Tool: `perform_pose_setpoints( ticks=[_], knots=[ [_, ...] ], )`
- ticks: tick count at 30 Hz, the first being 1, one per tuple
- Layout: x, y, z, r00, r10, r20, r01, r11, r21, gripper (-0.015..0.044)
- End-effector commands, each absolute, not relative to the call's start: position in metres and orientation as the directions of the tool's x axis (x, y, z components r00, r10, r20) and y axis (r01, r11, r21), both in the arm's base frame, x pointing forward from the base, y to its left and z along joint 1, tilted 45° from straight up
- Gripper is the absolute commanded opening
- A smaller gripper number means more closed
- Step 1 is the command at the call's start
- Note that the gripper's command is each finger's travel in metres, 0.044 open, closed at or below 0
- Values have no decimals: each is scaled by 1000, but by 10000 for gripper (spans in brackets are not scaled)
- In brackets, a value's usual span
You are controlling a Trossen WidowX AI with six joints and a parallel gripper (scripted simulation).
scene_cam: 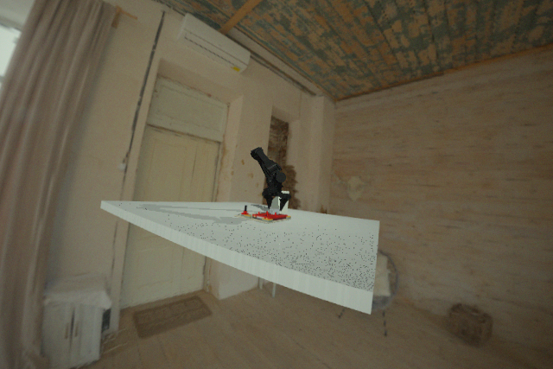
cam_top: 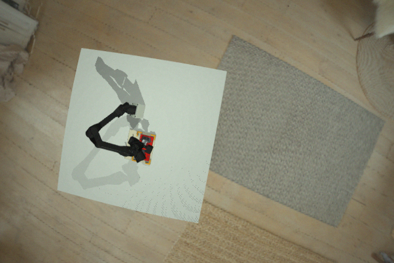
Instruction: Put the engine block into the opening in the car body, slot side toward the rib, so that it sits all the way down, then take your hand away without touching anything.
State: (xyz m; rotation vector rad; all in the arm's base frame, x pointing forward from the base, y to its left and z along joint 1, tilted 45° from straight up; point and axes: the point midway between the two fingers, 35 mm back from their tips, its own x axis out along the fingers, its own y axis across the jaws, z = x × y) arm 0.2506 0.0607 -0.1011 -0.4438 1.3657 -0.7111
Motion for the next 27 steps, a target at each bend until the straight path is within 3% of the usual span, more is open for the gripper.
perform_pose_setpoints(
  ticks=[1, 12, 20, 24, 27],
  knots=[
    [248, 54, -105, 45, -694, -719, 192, 712, -675, 440],
    [248, 54, -105, 45, -694, -719, 192, 712, -675, 151],
    [248, 54, -105, 45, -694, -719, 192, 712, -675, 98],
    [249, 58, -102, 45, -693, -720, 192, 713, -674, 0],
    [250, 64, -97, 45, -692, -721, 192, 714, -673, 0]
  ],
)
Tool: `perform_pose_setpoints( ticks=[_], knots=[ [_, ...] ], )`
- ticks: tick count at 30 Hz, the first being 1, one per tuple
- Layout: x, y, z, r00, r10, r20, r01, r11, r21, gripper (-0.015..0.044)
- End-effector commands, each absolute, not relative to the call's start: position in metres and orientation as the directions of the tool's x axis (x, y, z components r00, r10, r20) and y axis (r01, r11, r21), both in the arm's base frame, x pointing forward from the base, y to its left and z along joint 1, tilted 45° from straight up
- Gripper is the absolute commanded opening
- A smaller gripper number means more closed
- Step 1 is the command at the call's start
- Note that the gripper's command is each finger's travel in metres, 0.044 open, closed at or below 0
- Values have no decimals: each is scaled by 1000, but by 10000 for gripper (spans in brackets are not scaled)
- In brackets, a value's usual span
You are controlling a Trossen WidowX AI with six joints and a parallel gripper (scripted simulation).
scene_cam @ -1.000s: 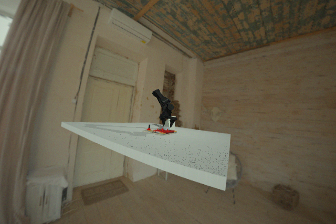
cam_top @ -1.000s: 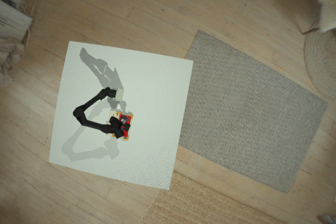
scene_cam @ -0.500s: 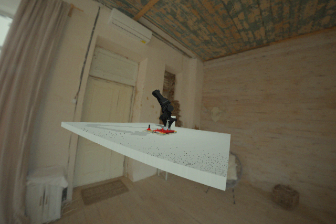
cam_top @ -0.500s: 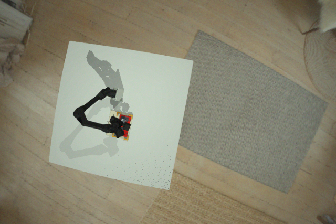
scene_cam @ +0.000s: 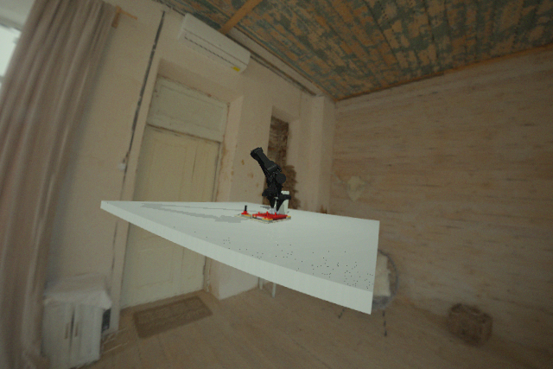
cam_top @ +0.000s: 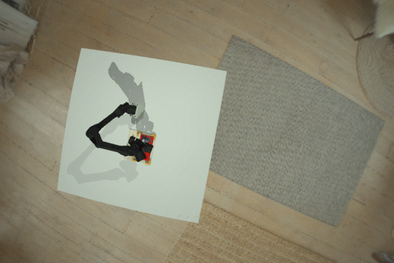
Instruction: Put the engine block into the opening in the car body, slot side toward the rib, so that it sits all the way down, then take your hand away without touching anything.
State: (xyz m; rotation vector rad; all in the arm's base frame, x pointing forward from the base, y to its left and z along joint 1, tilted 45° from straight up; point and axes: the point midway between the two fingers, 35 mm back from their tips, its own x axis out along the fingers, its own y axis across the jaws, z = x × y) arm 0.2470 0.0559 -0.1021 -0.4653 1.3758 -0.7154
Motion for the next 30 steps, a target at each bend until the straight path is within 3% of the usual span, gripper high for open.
perform_pose_setpoints(
  ticks=[1, 30],
  knots=[
    [251, 67, -95, 46, -691, -721, 192, 715, -673, 0],
    [247, 130, -31, 45, -688, -724, 189, 718, -670, 0]
  ],
)
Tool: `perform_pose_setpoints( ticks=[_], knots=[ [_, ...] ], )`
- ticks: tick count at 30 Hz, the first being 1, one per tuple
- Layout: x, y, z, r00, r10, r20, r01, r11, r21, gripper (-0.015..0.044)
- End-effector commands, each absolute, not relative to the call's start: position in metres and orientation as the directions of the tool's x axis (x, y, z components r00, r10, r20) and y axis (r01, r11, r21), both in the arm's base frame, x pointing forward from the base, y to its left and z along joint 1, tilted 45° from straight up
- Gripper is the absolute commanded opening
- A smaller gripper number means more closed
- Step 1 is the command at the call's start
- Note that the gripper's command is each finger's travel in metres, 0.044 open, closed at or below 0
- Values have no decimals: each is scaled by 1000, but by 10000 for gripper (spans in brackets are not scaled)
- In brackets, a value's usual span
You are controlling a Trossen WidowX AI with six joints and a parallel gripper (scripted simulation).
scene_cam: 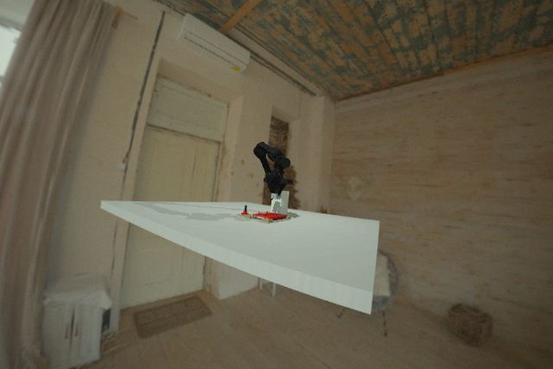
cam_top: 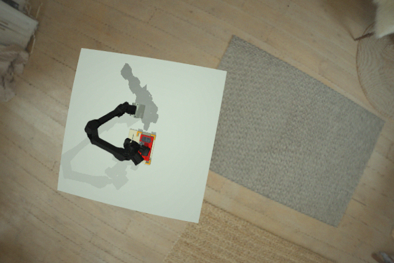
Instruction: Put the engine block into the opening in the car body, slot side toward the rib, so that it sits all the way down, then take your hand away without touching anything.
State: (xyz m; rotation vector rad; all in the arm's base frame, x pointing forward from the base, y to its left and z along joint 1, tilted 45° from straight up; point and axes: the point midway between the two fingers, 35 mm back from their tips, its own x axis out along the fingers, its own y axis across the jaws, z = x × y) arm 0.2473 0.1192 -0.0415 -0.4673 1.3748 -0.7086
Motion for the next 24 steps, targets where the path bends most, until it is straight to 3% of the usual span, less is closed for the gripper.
perform_pose_setpoints(
  ticks=[1, 24],
  knots=[
    [246, 132, -29, 45, -689, -724, 189, 717, -671, 0],
    [271, 127, -38, 43, -684, -728, 133, 726, -675, 0]
  ],
)
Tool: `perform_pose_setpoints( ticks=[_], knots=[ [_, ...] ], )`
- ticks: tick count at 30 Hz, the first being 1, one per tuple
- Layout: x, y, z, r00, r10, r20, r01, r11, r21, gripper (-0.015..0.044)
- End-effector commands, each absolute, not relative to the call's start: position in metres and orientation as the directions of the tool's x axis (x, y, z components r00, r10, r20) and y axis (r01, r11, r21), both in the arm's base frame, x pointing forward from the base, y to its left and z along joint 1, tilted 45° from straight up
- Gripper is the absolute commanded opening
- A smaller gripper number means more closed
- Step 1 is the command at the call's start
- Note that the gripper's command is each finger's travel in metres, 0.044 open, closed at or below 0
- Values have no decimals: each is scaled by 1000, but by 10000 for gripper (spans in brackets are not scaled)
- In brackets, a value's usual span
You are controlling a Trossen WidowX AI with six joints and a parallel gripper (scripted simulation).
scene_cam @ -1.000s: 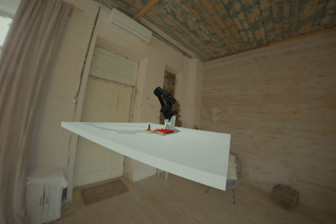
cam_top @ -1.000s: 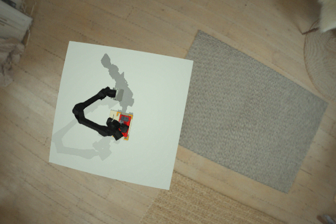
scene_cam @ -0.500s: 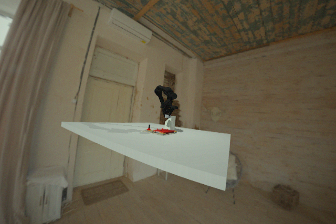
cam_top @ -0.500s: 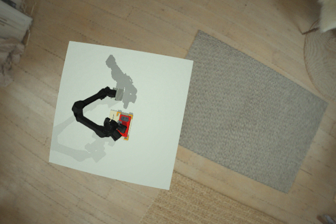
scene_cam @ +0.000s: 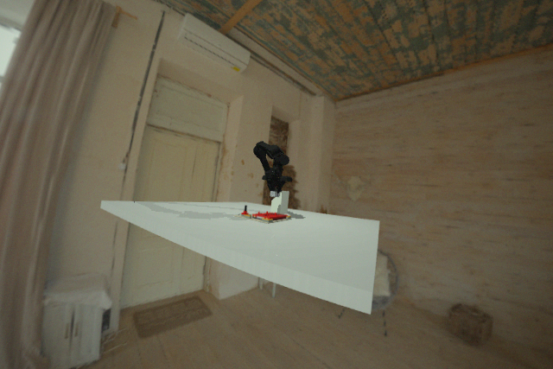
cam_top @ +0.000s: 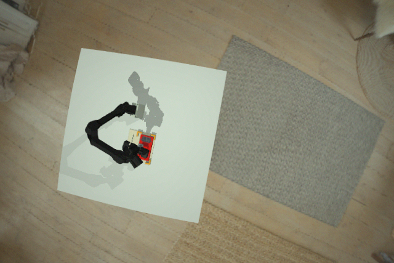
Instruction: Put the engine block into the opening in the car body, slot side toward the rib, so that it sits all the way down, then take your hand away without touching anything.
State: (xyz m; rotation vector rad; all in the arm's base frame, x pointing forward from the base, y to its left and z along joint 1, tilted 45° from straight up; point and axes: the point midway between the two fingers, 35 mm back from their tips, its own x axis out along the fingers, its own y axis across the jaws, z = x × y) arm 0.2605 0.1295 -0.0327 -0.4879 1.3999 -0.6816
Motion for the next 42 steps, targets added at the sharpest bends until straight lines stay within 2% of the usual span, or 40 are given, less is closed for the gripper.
perform_pose_setpoints(
  ticks=[1, 30, 36, 42],
  knots=[
    [274, 126, -40, 43, -684, -728, 130, 726, -675, 0],
    [329, 77, -91, 48, -693, -719, -5, 720, -694, 0],
    [330, 77, -91, 48, -693, -719, -12, 720, -694, 157],
    [329, 77, -91, 48, -693, -719, -11, 720, -694, 159]
  ],
)
